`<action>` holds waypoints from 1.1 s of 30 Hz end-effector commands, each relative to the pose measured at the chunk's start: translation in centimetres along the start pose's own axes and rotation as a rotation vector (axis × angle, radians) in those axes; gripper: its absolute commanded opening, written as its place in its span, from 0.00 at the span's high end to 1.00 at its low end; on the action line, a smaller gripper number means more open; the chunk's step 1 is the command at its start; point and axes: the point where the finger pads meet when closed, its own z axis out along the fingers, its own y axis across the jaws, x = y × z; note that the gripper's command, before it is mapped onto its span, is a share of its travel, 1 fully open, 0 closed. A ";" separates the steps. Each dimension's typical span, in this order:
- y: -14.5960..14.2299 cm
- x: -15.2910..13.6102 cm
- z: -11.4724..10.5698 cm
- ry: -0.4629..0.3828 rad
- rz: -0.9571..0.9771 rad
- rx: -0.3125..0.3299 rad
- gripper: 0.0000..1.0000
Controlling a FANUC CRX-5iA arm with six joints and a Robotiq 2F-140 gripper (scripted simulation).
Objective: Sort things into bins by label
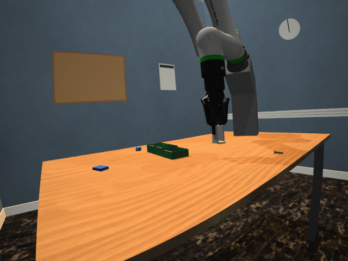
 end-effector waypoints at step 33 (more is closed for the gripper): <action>4.6 -18.9 0.1 0.004 -0.001 -0.008 0.79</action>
